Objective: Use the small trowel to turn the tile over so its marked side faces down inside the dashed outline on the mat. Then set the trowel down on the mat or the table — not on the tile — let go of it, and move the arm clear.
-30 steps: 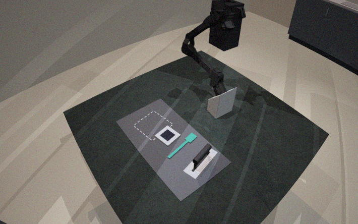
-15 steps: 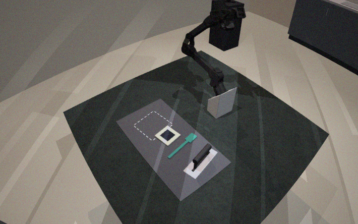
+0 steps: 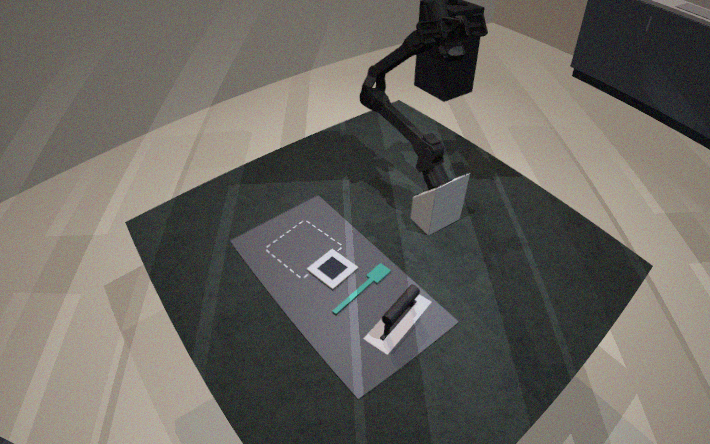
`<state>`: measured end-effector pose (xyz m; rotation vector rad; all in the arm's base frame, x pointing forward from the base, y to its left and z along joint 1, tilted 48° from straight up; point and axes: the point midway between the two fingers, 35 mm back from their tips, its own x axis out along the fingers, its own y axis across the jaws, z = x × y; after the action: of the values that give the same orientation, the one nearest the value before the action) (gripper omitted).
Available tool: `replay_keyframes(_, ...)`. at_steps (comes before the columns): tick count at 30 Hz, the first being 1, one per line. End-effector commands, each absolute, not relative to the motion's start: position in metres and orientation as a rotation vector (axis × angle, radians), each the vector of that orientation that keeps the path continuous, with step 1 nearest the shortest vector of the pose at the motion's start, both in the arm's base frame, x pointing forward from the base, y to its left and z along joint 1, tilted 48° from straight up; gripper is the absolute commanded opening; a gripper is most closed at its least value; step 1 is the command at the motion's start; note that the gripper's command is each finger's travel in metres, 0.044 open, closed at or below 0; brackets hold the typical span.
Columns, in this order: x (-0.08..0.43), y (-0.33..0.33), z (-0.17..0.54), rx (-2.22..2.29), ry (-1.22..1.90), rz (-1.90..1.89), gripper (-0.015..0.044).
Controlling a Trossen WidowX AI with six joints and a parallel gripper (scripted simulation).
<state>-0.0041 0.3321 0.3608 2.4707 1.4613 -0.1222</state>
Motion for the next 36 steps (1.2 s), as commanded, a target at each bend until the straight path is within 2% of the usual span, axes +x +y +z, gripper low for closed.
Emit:
replay_keyframes(1, -0.004, 0.3321, 0.3608, 2.471, 1.461, -0.122, 0.0)
replay_keyframes(11, -0.004, 0.3321, 0.3608, 2.471, 1.461, -0.122, 0.0)
replay_keyframes(15, -0.004, 0.3321, 0.3608, 2.471, 1.461, -0.122, 0.01)
replay_keyframes(36, -0.004, 0.3321, 0.3608, 2.471, 1.461, -0.122, 0.01)
